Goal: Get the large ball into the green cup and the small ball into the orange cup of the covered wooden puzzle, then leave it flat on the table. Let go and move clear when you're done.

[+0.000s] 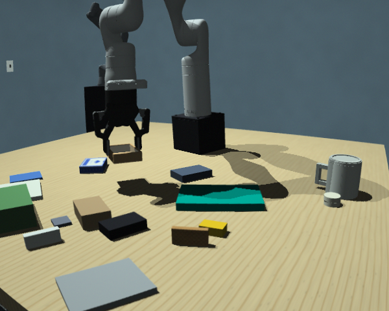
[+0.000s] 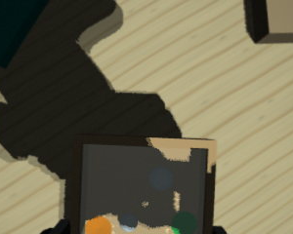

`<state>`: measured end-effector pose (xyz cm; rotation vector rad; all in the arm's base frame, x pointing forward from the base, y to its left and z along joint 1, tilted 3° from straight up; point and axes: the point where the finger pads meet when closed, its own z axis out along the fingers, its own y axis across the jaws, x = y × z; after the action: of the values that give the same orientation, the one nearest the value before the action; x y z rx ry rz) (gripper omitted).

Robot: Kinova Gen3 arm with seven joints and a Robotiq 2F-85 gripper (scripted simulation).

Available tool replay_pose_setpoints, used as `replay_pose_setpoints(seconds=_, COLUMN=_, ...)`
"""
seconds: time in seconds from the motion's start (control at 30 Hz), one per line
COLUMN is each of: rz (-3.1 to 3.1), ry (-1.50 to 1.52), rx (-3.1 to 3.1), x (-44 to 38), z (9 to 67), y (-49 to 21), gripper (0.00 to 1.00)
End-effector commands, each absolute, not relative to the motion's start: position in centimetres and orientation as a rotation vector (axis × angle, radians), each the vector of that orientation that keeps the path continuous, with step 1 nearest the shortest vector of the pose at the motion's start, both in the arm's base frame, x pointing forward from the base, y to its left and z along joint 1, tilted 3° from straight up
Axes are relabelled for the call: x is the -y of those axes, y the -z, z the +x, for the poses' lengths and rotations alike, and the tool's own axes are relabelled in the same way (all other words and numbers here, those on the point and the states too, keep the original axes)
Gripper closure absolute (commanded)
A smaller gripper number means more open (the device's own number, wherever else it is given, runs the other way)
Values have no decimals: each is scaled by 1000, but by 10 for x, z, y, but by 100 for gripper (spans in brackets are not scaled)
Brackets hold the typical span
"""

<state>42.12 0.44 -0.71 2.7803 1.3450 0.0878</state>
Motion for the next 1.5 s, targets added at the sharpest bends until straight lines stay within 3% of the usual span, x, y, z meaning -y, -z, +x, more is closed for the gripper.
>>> replay_pose_setpoints(seconds=0.0, rz=2782, ry=-91, rx=-1347, x=-5, z=422, y=6, gripper=29)
replay_pose_setpoints(seconds=1.47, rz=2787, ry=-112, rx=-1350, x=-5, z=422, y=6, gripper=29)
